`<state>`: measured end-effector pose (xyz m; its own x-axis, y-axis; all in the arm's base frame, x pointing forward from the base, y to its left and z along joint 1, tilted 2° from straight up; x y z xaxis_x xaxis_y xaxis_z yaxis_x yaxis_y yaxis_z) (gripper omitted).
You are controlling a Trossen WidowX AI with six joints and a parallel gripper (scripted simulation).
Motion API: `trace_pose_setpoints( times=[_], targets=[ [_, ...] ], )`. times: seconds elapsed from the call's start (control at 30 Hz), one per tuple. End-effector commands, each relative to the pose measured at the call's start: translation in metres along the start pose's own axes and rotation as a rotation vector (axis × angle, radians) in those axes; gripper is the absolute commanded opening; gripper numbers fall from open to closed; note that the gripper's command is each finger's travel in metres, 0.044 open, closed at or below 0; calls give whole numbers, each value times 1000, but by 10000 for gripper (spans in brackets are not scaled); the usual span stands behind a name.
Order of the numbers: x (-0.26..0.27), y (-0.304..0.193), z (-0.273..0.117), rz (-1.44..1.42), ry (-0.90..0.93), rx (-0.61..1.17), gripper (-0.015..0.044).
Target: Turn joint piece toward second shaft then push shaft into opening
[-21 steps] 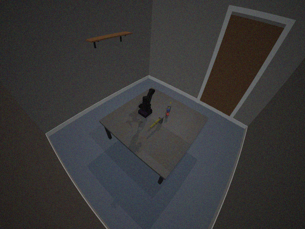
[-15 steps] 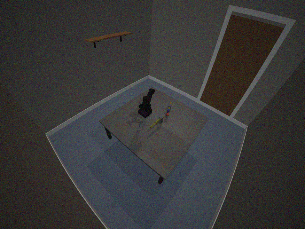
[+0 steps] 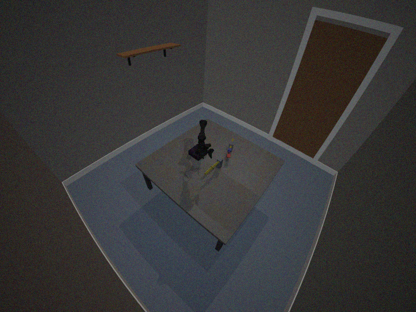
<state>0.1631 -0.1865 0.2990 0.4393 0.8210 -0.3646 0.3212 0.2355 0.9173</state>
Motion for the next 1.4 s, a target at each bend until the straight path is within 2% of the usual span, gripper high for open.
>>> trace_pose_setpoints(
  times=[0.0,0.4,0.73,1.03,1.37],
  targets=[
    [18,5,17,85,96,65,440],
    [86,22,50,256,359,313,440],
    [163,36,55,300,537,598,440],
    [239,46,36,229,624,882,440],
    [318,53,-16,22,610,1153,440]
  ],
)
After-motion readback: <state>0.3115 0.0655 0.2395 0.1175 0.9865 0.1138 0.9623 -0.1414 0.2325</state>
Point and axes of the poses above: the point midway between the two fingers, 35 mm back from their tips, its own z axis out along the fingers, its own x axis across the jaws, y = z × x, the point moved 8 cm from there along -z, back along the fingers, and after that the axes turned 1 degree about z, right-handed, at the moved point
